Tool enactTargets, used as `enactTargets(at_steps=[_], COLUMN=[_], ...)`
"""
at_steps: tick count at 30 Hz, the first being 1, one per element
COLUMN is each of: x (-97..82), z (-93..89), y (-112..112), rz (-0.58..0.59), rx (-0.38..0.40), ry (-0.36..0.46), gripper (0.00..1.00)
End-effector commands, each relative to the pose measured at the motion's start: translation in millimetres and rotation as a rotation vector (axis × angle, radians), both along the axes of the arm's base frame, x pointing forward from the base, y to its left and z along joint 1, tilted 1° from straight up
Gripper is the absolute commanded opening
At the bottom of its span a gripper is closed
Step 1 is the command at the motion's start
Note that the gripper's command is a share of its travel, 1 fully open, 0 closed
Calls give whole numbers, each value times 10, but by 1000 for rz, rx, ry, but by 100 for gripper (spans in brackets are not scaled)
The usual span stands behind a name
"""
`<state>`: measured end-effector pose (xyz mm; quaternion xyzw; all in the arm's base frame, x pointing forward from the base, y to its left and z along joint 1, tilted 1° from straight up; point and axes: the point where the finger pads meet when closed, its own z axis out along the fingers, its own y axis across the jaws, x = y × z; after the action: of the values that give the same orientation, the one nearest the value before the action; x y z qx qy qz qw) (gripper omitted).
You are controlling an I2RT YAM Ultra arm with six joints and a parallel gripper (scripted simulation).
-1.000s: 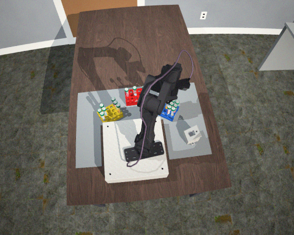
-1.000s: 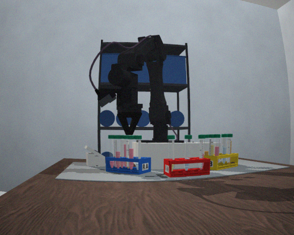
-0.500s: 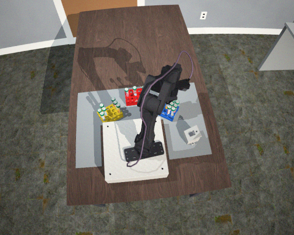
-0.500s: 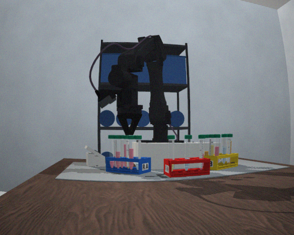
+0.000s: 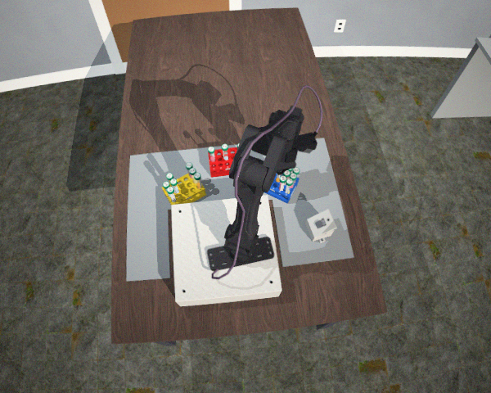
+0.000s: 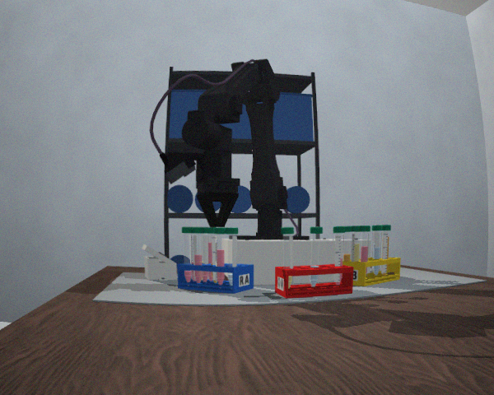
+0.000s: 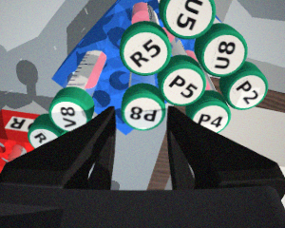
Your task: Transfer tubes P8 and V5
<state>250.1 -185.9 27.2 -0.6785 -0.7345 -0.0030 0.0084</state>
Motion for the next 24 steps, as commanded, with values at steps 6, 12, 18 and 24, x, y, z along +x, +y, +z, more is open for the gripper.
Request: enactTargets(at_steps=[6,12,18,24], x=[14,12,12,12], z=[-9,-6,-6,-6], y=[-7,-6,-6,-6], rz=[-1,-1,-1,-1], rx=[-2,-2,-2,-2], ry=[-3,-3,-3,-3], gripper=[30,30,0,0])
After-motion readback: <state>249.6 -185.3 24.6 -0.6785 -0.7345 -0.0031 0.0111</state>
